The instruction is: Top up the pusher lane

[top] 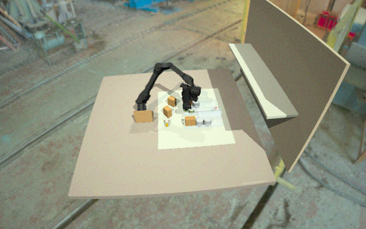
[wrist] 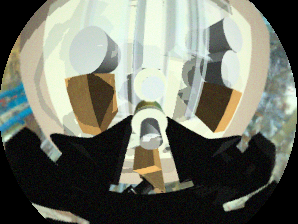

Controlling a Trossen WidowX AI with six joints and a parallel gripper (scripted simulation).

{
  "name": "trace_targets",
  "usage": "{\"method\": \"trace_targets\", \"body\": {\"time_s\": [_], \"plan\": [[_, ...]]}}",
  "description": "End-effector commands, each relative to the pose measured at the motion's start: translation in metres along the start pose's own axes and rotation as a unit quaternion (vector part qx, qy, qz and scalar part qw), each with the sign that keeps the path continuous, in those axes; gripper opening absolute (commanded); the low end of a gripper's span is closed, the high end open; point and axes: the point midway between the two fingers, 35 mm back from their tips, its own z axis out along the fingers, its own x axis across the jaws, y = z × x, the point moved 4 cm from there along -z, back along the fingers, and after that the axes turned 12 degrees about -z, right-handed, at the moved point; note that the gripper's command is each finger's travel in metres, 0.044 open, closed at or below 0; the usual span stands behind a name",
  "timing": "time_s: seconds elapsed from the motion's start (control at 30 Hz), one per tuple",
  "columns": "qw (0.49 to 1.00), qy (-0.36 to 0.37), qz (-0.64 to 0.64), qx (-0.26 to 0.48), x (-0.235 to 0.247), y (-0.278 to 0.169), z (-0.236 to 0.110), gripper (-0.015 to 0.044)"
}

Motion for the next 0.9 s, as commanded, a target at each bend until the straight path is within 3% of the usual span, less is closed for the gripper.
{"method": "trace_targets", "body": {"time_s": [0.0, 0.87], "plan": [[1.000, 0.001, -0.006, -0.013, 0.0003, 0.0061, -0.0018, 0.0000], [1.000, 0.001, -0.006, -0.013, -0.0002, 0.0086, 0.0005, 0.0000]]}}
